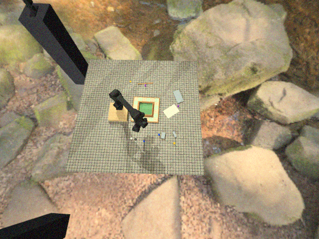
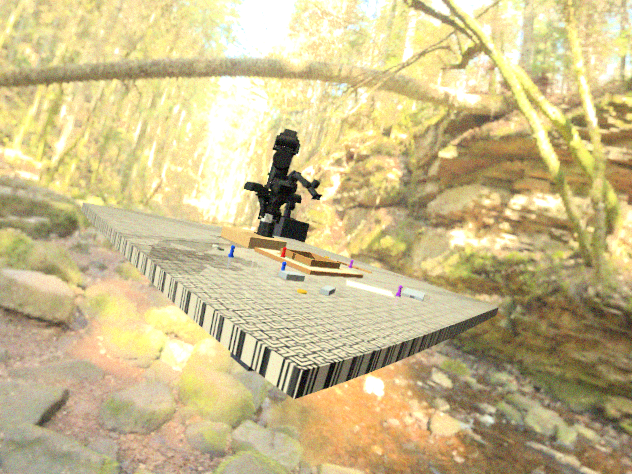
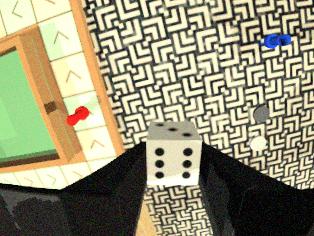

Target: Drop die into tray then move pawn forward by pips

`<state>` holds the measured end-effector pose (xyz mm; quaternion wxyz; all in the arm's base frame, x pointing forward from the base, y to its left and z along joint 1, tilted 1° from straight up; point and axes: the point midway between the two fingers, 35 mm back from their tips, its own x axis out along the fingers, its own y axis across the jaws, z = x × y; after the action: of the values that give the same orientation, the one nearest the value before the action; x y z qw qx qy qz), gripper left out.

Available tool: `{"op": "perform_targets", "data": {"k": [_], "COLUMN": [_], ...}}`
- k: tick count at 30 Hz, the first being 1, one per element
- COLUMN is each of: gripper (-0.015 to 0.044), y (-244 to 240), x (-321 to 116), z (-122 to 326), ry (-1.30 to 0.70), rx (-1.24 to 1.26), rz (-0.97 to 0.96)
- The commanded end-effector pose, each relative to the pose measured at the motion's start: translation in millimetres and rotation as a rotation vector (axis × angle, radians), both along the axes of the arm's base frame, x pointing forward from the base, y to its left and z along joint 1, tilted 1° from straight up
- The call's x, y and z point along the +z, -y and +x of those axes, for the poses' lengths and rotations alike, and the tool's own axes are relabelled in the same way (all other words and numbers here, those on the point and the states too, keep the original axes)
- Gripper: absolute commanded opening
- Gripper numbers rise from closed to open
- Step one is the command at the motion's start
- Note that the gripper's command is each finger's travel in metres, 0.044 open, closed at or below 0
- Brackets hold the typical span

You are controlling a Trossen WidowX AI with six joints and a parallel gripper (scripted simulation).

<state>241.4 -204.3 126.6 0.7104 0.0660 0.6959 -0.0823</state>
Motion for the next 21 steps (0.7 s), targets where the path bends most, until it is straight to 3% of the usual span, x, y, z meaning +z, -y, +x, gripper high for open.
{"op": "perform_targets", "data": {"k": [1,21], "gripper": [0.0000,0.0000], "y": [-7.0,-108.1], "x": [4.4,-16.8], "z": [4.4,38.0], "ry": [0.009,0.008], "rx": [0.005,0.120], "rz": [-0.005,0.001]}}
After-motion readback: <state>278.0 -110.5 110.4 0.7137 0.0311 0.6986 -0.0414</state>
